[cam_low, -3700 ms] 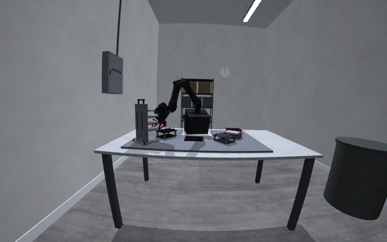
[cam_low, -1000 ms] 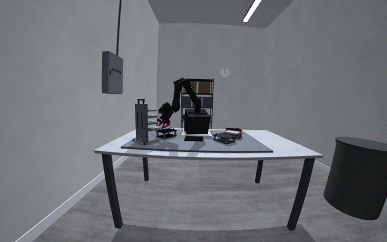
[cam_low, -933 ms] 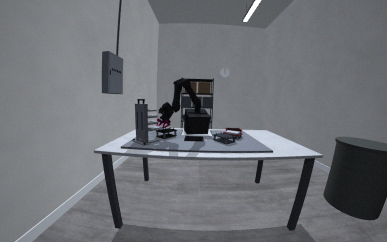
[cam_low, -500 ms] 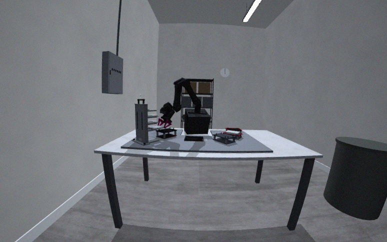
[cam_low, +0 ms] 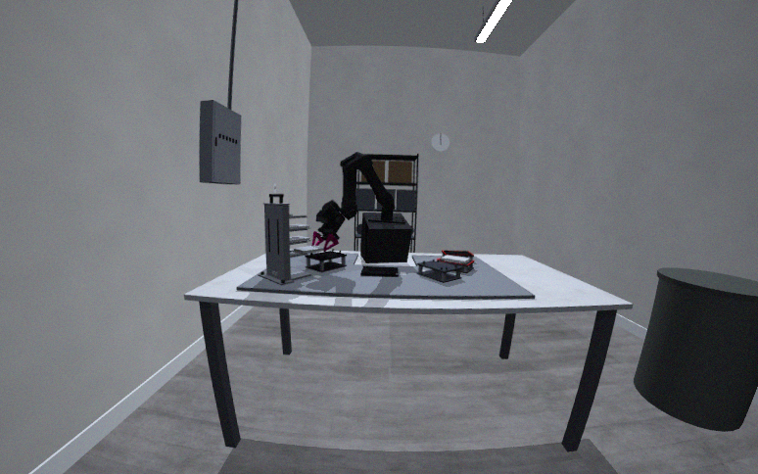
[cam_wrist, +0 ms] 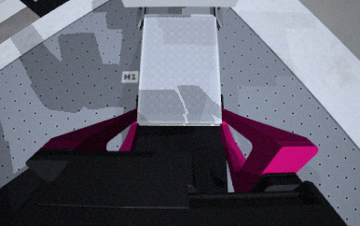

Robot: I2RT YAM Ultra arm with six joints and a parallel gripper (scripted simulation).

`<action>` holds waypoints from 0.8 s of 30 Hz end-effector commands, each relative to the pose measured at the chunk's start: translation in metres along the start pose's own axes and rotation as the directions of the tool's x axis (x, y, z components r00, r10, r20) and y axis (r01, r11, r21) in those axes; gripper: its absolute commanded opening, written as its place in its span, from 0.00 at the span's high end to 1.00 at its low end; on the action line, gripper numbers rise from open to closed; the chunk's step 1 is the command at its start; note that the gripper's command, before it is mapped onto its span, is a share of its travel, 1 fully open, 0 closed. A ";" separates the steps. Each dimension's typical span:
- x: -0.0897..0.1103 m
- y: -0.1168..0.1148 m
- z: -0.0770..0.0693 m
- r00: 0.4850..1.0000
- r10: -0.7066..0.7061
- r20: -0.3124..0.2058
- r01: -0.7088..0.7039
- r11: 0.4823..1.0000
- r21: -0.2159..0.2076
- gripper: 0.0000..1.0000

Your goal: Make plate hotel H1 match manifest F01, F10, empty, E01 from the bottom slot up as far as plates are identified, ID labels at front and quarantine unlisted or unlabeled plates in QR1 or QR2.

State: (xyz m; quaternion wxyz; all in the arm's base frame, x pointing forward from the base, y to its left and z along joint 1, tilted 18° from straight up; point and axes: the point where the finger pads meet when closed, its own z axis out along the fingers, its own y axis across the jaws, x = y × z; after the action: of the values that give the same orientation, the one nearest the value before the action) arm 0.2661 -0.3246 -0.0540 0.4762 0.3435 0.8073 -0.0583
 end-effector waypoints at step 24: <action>0.016 -0.002 -0.023 1.000 -0.005 0.017 0.005 1.000 0.001 0.14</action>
State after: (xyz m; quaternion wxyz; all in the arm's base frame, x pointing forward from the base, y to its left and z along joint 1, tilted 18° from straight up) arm 0.2439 -0.3044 -0.0606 0.4729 0.3461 0.8084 -0.0554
